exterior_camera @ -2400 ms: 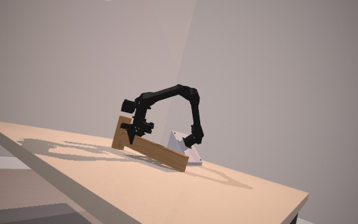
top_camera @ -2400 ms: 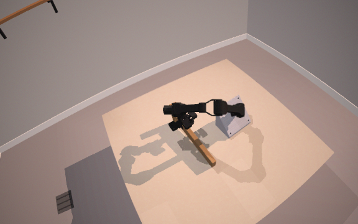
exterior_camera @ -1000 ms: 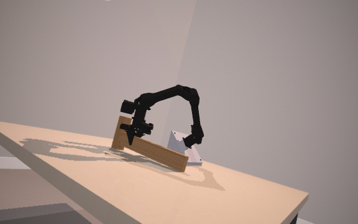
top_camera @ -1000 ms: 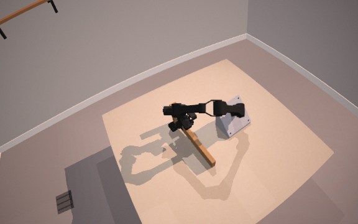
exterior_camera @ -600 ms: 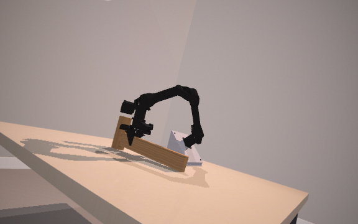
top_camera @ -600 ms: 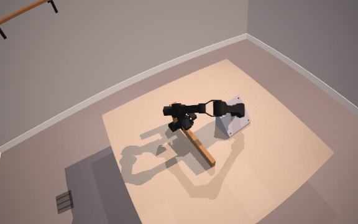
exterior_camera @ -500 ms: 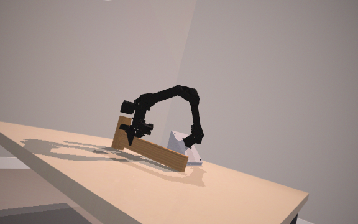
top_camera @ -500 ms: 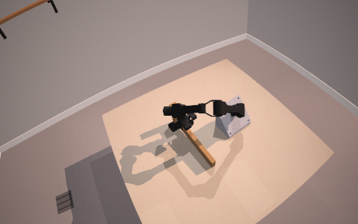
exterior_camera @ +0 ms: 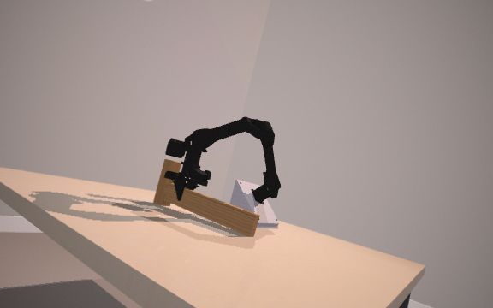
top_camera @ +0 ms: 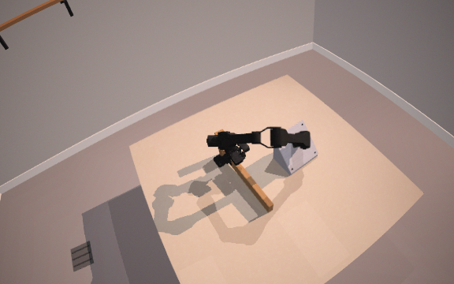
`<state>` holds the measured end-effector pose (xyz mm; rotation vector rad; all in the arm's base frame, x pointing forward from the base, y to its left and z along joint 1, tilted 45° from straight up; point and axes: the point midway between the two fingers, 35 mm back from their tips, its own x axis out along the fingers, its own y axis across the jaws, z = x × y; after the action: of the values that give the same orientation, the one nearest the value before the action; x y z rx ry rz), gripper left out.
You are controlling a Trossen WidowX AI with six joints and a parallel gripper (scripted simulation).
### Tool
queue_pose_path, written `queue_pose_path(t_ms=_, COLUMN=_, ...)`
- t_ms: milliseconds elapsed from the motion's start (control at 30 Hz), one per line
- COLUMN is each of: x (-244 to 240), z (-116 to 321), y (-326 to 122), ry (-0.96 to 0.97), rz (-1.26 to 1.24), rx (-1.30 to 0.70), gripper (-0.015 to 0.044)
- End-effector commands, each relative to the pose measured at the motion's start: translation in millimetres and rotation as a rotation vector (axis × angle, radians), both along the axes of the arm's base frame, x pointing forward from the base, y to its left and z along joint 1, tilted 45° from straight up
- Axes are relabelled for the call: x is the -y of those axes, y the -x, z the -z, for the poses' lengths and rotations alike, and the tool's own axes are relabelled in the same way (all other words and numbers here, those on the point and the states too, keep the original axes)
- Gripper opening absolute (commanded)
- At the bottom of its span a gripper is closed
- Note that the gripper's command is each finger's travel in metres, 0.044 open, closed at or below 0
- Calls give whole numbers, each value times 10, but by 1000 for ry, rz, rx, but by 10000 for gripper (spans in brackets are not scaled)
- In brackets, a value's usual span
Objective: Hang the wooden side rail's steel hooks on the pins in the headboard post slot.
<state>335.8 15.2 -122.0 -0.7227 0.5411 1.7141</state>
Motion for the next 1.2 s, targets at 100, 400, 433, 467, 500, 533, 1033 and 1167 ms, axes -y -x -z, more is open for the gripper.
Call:
queue_pose_path(t_ms=100, x=27, z=22, y=-6, ry=10, rz=5, rx=5, gripper=0)
queue_pose_path(t_ms=400, x=-1, z=7, y=6, ry=0, rz=1, rx=-1, gripper=53)
queue_pose_path(t_ms=433, x=-1, z=7, y=6, ry=0, rz=1, rx=-1, gripper=79)
queue_pose_path(t_ms=467, x=-1, z=7, y=6, ry=0, rz=1, rx=-1, gripper=105)
queue_pose_path(t_ms=500, x=-1, z=7, y=6, ry=0, rz=1, rx=-1, gripper=131)
queue_pose_path(t_ms=533, x=-1, z=7, y=6, ry=0, rz=1, rx=-1, gripper=157)
queue_pose_path(t_ms=1033, x=274, z=-279, y=-59, ry=12, rz=5, rx=5, gripper=440)
queue_pose_path(t_ms=1167, x=274, z=-279, y=-59, ry=12, rz=5, rx=5, gripper=440)
